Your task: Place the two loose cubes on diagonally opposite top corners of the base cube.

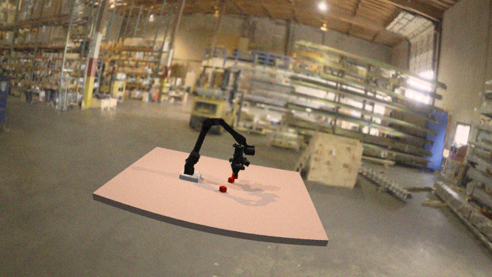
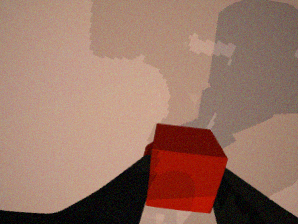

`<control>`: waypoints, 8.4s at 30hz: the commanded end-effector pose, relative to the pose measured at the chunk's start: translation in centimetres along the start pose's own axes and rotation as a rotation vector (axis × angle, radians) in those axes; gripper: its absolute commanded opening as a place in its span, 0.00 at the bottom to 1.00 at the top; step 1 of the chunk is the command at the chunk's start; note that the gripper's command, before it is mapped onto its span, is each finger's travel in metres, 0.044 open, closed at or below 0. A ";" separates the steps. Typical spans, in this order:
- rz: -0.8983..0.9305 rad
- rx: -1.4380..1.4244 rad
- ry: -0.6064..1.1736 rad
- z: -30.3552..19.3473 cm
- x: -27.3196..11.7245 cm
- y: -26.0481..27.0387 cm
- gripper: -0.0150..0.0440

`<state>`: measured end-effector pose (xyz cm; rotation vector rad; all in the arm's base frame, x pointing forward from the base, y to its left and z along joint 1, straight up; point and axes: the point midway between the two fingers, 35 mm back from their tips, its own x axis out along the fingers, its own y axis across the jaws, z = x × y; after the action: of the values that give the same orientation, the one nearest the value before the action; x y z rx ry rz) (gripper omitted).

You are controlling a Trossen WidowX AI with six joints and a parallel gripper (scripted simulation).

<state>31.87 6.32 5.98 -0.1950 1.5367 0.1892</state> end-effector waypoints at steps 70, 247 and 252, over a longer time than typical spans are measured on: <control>-0.012 -0.430 0.012 -12.3 -6.5 -18.9 0.70; -0.016 0.002 0.018 -3.8 -3.0 0.3 0.43; -0.013 0.011 0.015 -3.8 -2.5 0.3 0.43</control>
<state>28.03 5.74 8.80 -0.1997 1.5509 0.1714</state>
